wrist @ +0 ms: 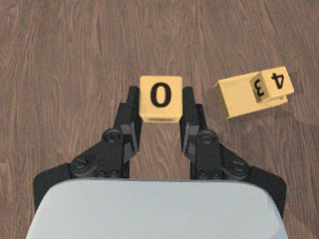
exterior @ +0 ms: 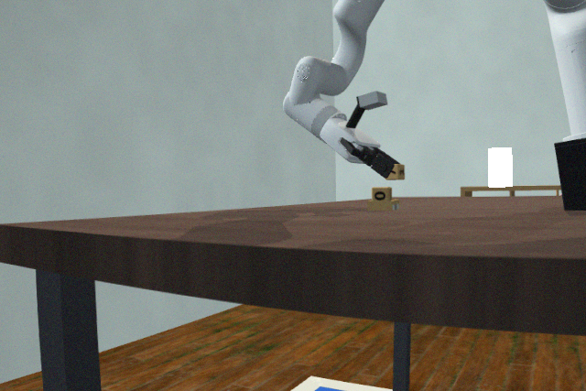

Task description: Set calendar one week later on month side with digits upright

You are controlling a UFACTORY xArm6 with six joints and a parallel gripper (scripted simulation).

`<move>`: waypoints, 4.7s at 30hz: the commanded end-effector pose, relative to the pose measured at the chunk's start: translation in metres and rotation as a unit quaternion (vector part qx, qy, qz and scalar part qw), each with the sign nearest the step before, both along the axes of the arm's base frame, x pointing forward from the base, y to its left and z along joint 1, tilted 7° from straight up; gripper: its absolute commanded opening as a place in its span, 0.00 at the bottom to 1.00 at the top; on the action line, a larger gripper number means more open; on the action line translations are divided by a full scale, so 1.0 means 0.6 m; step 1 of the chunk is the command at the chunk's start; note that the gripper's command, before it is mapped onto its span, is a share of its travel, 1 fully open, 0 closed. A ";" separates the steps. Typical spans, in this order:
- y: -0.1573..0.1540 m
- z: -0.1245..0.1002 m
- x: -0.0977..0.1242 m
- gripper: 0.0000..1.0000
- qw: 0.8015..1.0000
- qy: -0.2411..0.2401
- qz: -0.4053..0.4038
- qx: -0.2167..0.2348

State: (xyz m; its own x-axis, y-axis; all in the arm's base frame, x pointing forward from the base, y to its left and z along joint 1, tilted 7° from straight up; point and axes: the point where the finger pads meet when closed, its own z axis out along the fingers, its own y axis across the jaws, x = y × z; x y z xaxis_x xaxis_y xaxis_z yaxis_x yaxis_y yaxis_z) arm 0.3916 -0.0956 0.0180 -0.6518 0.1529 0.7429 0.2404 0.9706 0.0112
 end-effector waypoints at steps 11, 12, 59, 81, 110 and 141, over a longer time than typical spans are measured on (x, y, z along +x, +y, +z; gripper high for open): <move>-0.001 -0.035 0.007 0.27 1.000 -0.002 0.000 -0.001; -0.001 -0.038 0.008 0.27 1.000 -0.002 0.000 -0.001; -0.002 -0.077 0.013 0.27 1.000 -0.002 0.000 -0.001; -0.002 -0.077 0.013 0.27 1.000 -0.002 0.000 -0.001; -0.002 -0.086 0.014 0.27 1.000 -0.002 0.000 -0.001; -0.002 -0.086 0.014 0.27 1.000 -0.002 0.000 -0.001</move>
